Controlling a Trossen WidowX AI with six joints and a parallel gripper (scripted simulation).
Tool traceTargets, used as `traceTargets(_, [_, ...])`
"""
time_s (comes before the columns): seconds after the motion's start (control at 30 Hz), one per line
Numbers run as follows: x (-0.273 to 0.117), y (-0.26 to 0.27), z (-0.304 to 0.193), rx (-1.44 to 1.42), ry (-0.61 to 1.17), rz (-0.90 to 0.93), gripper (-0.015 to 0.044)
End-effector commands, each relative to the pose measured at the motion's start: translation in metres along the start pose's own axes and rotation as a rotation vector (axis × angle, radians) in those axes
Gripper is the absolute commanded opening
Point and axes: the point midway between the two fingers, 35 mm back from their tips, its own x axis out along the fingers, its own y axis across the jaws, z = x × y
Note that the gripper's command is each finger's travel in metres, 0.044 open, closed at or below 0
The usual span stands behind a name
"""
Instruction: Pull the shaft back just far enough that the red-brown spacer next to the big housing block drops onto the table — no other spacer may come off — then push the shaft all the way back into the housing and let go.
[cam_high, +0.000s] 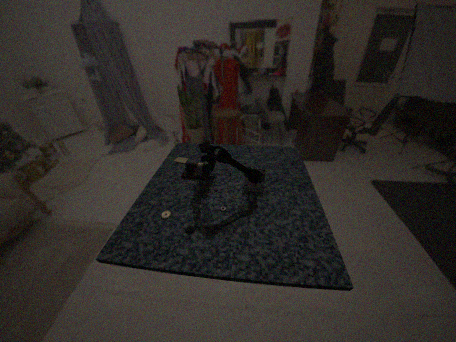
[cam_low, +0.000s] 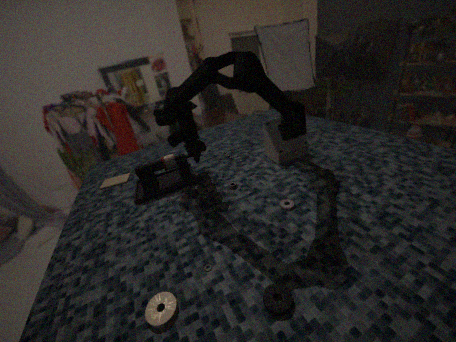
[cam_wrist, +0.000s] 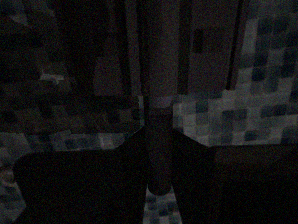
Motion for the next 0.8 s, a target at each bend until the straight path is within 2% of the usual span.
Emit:
traceTargets(0.0, [0.0000, -0.0006, -0.0013, -0.003, 0.001, -0.001, 0.0000])
traceTargets(0.77, [0.0000, -0.0006, -0.0035, -0.002, 0.001, -0.001, 0.0000])
